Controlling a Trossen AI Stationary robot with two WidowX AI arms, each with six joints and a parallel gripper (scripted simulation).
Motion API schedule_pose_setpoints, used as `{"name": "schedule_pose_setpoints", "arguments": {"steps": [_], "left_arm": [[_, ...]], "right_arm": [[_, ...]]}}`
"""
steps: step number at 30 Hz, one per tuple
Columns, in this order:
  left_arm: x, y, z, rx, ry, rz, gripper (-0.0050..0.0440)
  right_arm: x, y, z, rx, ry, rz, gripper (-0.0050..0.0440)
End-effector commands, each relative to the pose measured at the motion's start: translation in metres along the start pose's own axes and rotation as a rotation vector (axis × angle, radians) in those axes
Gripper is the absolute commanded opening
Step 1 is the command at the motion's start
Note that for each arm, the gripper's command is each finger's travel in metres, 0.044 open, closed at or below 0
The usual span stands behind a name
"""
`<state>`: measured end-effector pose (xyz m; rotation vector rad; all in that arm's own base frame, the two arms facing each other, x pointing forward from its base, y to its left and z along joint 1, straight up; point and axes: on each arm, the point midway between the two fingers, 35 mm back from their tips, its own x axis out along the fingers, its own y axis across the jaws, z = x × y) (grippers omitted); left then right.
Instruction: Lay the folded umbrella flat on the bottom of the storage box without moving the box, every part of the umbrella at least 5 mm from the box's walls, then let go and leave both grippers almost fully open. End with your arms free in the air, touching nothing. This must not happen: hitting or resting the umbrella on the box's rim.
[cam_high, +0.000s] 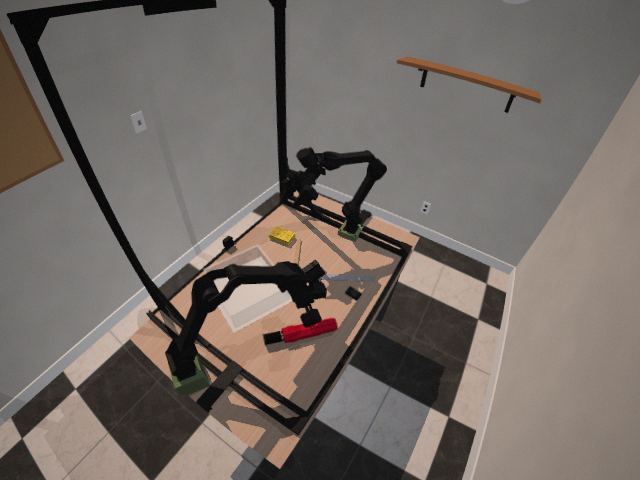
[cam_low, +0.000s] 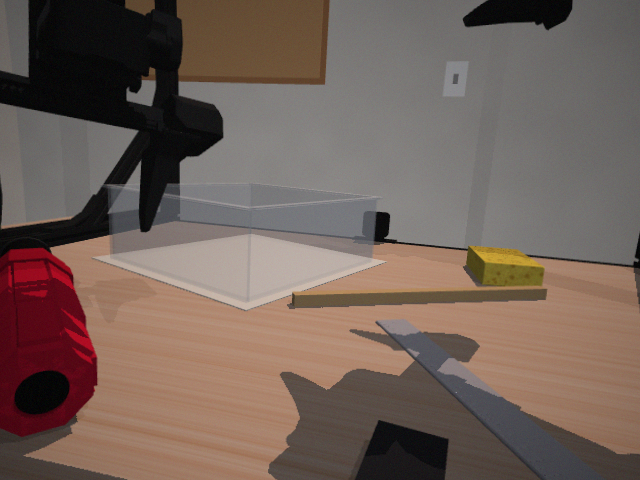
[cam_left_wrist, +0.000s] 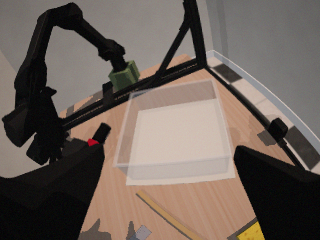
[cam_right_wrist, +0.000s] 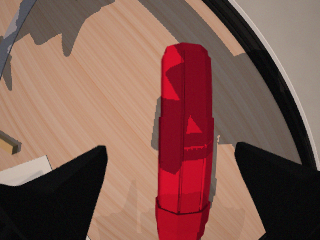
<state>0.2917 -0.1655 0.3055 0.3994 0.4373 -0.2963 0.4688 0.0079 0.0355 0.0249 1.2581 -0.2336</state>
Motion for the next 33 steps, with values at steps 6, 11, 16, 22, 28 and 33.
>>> {"name": "schedule_pose_setpoints", "arguments": {"steps": [6, 11, 16, 22, 28, 33], "left_arm": [[-0.030, 0.004, -0.022, -0.296, 0.019, -0.031, 0.0400], [-0.039, 0.006, -0.029, -0.391, 0.025, -0.037, 0.0400], [-0.040, 0.006, -0.030, -0.403, 0.025, -0.038, 0.0400], [-0.040, 0.006, -0.030, -0.403, 0.025, -0.038, 0.0400], [-0.040, 0.006, -0.030, -0.403, 0.025, -0.038, 0.0400], [-0.040, 0.006, -0.030, -0.403, 0.025, -0.038, 0.0400]], "right_arm": [[-0.004, -0.022, -0.030, 0.029, 0.238, 0.073, 0.0400], [-0.007, -0.028, -0.040, 0.046, 0.310, 0.100, 0.0400], [-0.008, -0.028, -0.041, 0.049, 0.319, 0.104, 0.0400], [0.006, -0.027, -0.044, 0.049, 0.319, 0.104, 0.0400], [0.013, -0.026, -0.046, 0.049, 0.319, 0.104, 0.0400], [0.021, -0.025, -0.048, 0.049, 0.319, 0.104, 0.0400]]}}
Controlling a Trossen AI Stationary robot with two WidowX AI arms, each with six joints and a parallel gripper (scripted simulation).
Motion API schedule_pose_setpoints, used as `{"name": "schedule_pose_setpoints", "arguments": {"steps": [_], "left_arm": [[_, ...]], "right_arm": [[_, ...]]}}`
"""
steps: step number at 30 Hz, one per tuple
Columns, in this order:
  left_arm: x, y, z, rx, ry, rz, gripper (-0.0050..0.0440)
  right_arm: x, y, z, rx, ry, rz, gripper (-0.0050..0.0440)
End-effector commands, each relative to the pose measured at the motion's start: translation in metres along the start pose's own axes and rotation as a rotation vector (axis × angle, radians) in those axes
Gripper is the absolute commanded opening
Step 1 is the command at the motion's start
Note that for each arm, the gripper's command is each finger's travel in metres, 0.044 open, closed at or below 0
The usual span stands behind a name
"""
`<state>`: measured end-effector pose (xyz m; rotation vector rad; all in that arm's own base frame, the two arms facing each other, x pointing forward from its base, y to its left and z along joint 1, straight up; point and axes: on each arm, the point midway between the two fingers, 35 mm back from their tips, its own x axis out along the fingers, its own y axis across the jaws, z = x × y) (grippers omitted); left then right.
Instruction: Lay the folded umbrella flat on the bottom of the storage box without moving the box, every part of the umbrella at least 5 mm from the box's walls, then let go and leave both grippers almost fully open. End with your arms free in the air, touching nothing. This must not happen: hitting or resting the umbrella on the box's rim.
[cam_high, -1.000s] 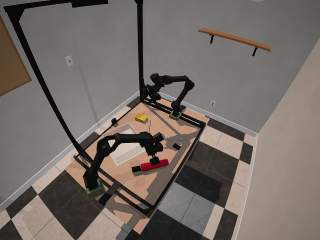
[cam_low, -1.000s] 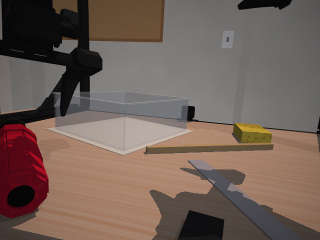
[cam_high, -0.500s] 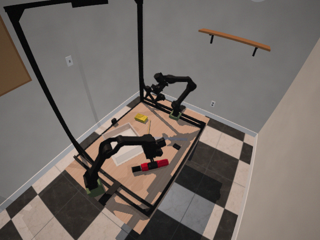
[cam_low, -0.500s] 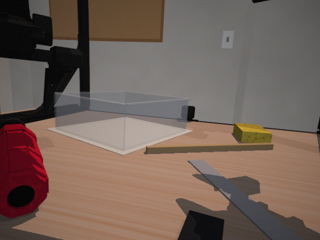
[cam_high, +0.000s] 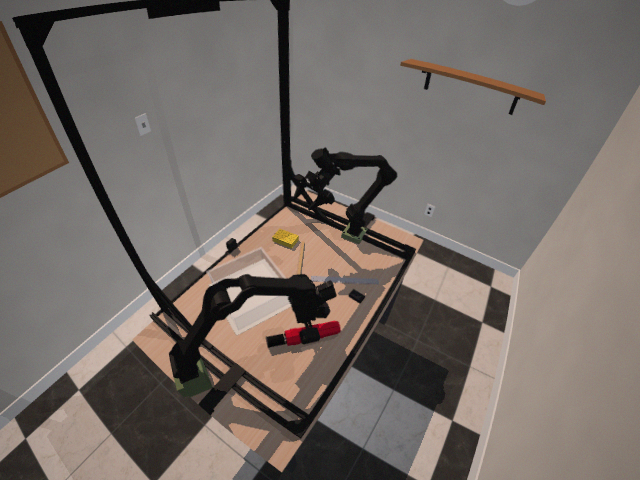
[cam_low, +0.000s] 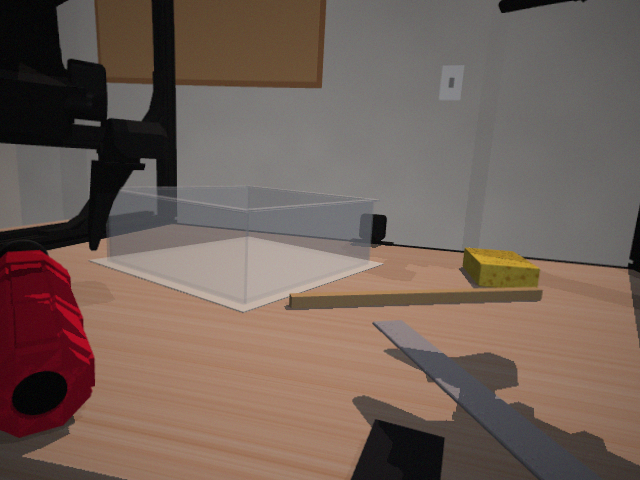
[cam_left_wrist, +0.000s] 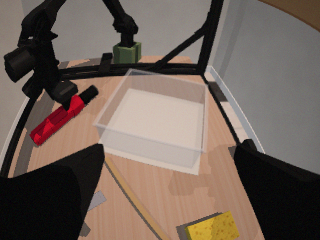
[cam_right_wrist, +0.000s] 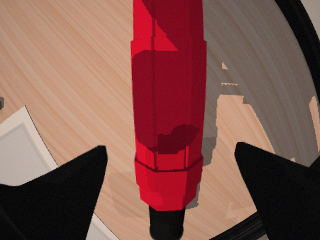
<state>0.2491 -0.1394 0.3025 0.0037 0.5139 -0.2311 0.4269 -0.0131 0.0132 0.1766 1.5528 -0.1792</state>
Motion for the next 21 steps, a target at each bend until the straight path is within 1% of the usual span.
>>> {"name": "schedule_pose_setpoints", "arguments": {"steps": [1, 21], "left_arm": [[0.000, 0.000, -0.001, -0.002, 0.003, -0.002, 0.0400], [0.000, 0.000, -0.001, -0.002, 0.003, -0.002, 0.0400]], "right_arm": [[0.011, 0.000, -0.002, -0.005, 0.011, 0.001, 0.0400], [0.039, 0.000, -0.002, -0.005, 0.011, 0.001, 0.0400]]}}
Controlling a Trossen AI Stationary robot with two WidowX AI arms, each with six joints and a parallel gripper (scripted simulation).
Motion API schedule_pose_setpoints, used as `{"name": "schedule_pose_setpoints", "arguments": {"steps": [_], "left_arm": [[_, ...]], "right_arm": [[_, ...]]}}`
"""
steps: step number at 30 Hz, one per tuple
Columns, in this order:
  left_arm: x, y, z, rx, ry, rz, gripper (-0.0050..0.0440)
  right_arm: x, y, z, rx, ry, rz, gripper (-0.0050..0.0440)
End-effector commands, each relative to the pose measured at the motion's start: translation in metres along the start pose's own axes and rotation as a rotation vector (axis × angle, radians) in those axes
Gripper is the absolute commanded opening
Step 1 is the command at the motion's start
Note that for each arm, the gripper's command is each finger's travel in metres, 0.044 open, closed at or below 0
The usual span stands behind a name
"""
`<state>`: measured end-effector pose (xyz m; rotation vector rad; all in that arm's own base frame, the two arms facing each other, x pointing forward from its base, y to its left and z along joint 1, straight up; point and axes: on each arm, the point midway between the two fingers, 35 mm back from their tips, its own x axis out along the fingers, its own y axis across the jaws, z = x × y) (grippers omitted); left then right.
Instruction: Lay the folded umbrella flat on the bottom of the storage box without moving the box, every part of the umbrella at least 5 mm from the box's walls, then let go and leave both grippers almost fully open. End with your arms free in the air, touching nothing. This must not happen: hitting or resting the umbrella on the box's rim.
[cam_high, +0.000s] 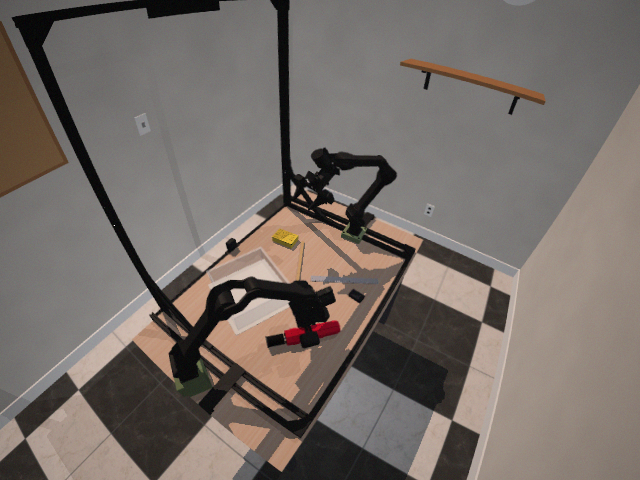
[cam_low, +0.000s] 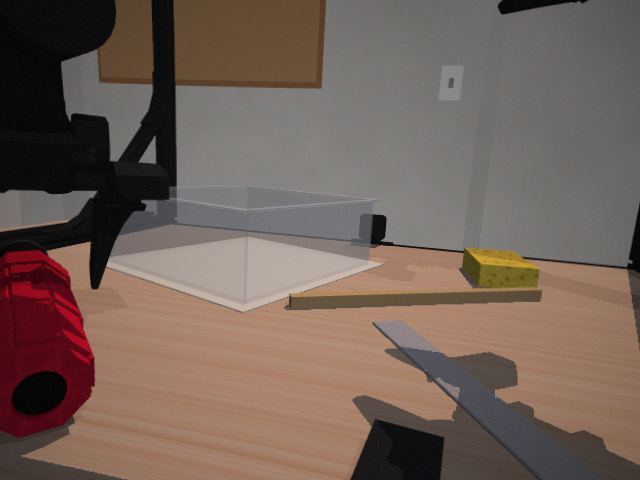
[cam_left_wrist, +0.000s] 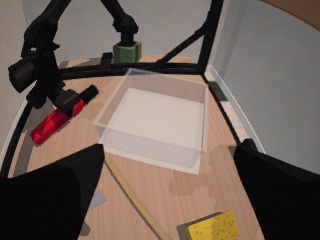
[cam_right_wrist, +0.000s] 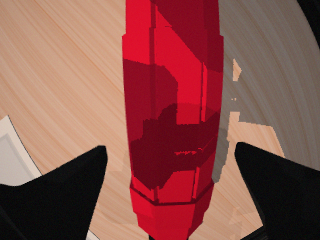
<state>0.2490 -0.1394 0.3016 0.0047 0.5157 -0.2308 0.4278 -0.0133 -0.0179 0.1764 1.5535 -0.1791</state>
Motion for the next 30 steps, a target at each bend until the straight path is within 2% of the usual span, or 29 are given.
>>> {"name": "schedule_pose_setpoints", "arguments": {"steps": [1, 18, 22, 30], "left_arm": [[0.000, 0.000, 0.000, -0.003, 0.001, -0.003, 0.0400], [0.000, 0.000, 0.000, -0.003, 0.001, -0.003, 0.0400], [0.000, 0.000, 0.000, -0.003, 0.001, -0.003, 0.0400], [0.000, 0.000, 0.000, -0.003, 0.001, -0.003, 0.0400]], "right_arm": [[0.008, 0.000, -0.003, -0.005, 0.010, 0.001, 0.0400], [0.030, 0.000, -0.004, -0.005, 0.010, 0.001, 0.0400], [0.030, 0.000, -0.004, -0.005, 0.010, 0.001, 0.0304], [0.030, 0.000, -0.004, -0.005, 0.010, 0.001, 0.0257]]}}
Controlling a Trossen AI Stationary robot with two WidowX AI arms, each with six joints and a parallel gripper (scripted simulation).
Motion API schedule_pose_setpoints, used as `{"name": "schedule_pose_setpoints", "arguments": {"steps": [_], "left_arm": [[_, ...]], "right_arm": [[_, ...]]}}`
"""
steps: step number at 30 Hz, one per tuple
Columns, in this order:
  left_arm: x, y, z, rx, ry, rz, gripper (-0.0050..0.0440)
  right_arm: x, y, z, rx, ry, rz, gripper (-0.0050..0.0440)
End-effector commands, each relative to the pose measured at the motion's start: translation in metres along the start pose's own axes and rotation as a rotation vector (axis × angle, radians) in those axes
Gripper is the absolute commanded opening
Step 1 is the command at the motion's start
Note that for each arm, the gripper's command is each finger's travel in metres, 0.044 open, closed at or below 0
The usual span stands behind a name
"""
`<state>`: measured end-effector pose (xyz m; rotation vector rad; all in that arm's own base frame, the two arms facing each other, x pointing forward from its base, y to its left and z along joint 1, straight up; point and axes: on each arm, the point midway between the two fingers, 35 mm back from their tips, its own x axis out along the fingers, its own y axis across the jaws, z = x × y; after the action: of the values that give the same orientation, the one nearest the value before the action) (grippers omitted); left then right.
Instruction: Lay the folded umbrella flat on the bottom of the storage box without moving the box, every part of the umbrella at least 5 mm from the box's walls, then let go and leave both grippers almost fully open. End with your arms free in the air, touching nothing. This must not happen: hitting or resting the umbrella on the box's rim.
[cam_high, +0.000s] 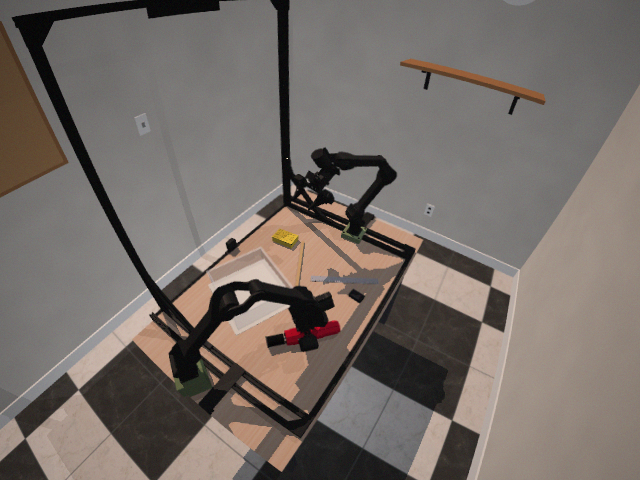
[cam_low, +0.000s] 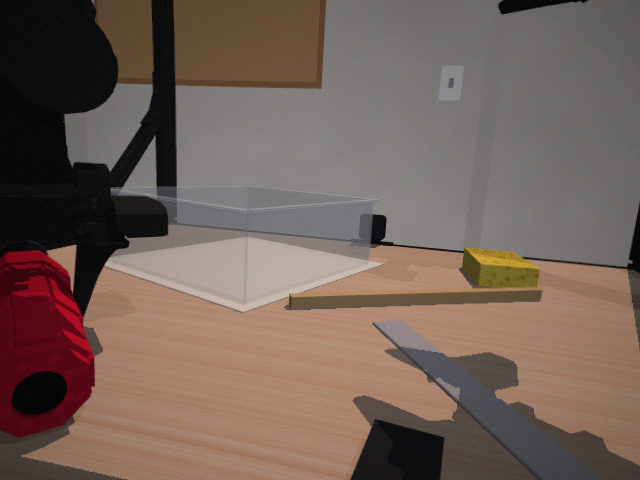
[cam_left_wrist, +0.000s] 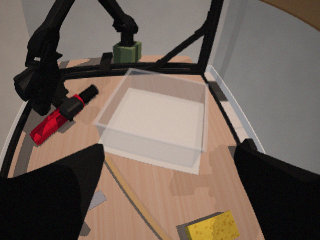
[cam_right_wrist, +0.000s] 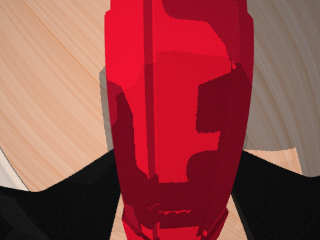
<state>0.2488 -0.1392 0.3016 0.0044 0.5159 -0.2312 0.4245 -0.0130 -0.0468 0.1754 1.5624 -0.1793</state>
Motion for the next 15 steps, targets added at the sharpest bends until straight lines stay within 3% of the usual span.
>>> {"name": "schedule_pose_setpoints", "arguments": {"steps": [1, 13, 15], "left_arm": [[-0.0001, -0.0004, 0.0000, -0.003, 0.001, -0.002, 0.0400], [-0.0001, -0.0004, 0.0000, -0.003, 0.001, -0.002, 0.0400], [-0.0001, -0.0004, 0.0000, -0.003, 0.001, -0.002, 0.0400]], "right_arm": [[0.0008, 0.0003, -0.0005, -0.004, 0.001, 0.002, 0.0251], [0.0008, 0.0003, -0.0005, -0.004, 0.001, 0.002, 0.0217], [-0.0041, 0.0008, 0.0007, -0.003, 0.000, 0.003, 0.0169]]}}
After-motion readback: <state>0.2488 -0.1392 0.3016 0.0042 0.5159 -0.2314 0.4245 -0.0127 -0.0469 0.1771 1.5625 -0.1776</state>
